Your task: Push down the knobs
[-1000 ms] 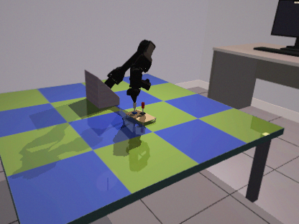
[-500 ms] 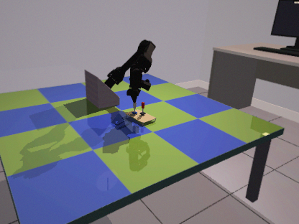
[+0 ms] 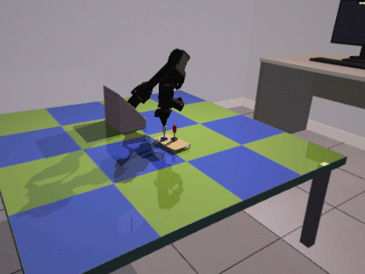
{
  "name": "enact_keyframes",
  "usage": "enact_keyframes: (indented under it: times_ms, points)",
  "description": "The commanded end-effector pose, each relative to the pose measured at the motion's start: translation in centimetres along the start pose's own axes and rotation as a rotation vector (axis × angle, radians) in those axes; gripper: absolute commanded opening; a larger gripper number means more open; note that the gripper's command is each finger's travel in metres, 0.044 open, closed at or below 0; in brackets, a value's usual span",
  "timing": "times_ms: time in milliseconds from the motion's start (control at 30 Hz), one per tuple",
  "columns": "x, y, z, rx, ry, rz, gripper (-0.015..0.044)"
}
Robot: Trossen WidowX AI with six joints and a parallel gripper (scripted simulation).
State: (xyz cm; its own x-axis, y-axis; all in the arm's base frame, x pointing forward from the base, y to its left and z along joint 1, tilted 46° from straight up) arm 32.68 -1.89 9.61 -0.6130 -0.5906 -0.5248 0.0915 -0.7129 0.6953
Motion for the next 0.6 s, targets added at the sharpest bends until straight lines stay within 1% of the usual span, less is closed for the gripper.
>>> enact_keyframes:
  times_ms: [0,567]
  points:
    - [-0.07,-0.48,-0.01,-0.001,0.000,-0.004,0.0000]
    - [-0.07,-1.14,-0.01,-0.001,0.000,-0.005,0.0000]
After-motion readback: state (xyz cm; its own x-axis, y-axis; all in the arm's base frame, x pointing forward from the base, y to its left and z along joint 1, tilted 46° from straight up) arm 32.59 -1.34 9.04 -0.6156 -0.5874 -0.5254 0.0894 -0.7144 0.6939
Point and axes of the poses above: the point midway between the two fingers, 35 mm back from their tips, its own y axis back along the fingers, its own z axis across the jaws, x = y × z, the point moved 8 cm from there along y, back along the fingers, and after that the axes turned 4 degrees about -y, right-handed, at the moved point
